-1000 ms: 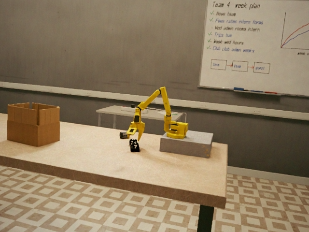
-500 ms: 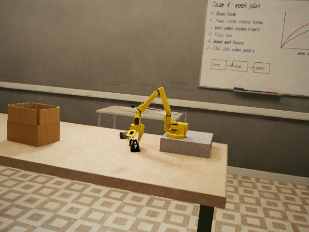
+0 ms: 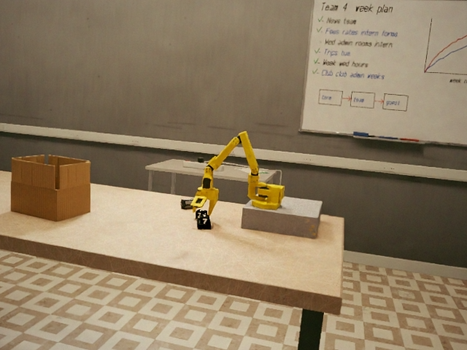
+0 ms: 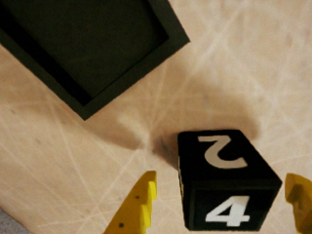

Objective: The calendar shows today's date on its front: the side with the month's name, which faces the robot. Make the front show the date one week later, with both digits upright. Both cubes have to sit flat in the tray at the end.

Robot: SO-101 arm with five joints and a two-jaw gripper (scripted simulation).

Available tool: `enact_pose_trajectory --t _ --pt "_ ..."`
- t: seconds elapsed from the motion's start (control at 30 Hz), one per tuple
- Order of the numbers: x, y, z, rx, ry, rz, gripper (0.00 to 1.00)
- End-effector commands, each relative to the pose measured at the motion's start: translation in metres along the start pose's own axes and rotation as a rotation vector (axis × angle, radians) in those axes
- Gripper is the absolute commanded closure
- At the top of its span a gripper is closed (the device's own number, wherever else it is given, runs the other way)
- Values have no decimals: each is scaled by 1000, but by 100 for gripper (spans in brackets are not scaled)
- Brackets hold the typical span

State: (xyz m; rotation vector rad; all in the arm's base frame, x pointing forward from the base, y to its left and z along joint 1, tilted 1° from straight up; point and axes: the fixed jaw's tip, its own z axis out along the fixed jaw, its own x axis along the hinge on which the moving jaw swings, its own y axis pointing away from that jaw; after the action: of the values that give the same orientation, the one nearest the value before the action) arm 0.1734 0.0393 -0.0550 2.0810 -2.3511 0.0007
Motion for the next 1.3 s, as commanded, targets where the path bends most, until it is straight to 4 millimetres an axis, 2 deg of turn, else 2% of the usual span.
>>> enact_pose_trajectory --t 0.0,0.7,1.27 --pt "2 3 4 -18 5 14 66" --pt "2 -4 4 -19 5 14 77" --pt "2 -6 4 -19 5 14 80"
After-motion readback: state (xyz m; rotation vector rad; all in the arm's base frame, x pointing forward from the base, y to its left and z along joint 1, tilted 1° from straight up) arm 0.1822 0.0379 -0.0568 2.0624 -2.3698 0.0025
